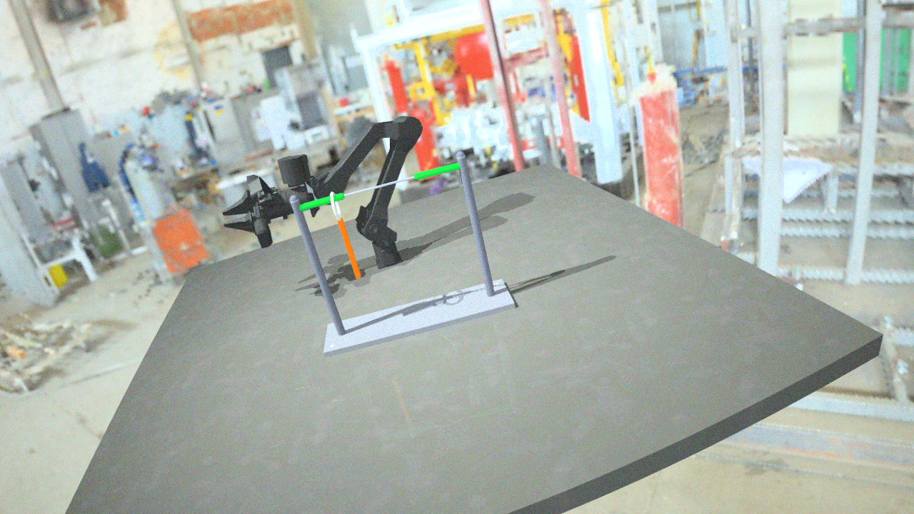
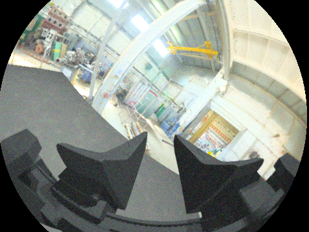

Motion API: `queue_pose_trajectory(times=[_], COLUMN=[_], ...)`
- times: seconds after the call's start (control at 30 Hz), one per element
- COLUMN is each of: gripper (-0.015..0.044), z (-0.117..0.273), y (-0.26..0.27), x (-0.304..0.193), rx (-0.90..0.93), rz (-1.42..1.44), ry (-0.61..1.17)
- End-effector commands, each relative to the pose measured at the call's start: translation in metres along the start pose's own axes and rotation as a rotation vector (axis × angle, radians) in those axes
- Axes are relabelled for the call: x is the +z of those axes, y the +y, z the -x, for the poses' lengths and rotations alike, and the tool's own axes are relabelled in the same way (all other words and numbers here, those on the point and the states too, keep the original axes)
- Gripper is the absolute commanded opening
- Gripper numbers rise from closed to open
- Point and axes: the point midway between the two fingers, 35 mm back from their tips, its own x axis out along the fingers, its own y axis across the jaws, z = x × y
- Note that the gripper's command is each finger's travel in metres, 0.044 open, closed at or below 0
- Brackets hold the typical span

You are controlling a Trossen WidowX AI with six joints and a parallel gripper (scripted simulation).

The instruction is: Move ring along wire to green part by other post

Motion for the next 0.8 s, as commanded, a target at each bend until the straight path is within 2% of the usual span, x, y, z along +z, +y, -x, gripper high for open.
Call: queue_pose_trajectory(times=[0.0, 0.33, 0.77], gripper=[0.0160, 0.0160, 0.0160], z=[0.014, 0.064, 0.161], y=[0.040, 0.123, 0.196], x=[0.014, 0.045, 0.066], rx=[0.162, 0.561, 1.076], rz=[-0.071, -0.228, -0.382], ry=[-0.065, -0.177, -0.228])
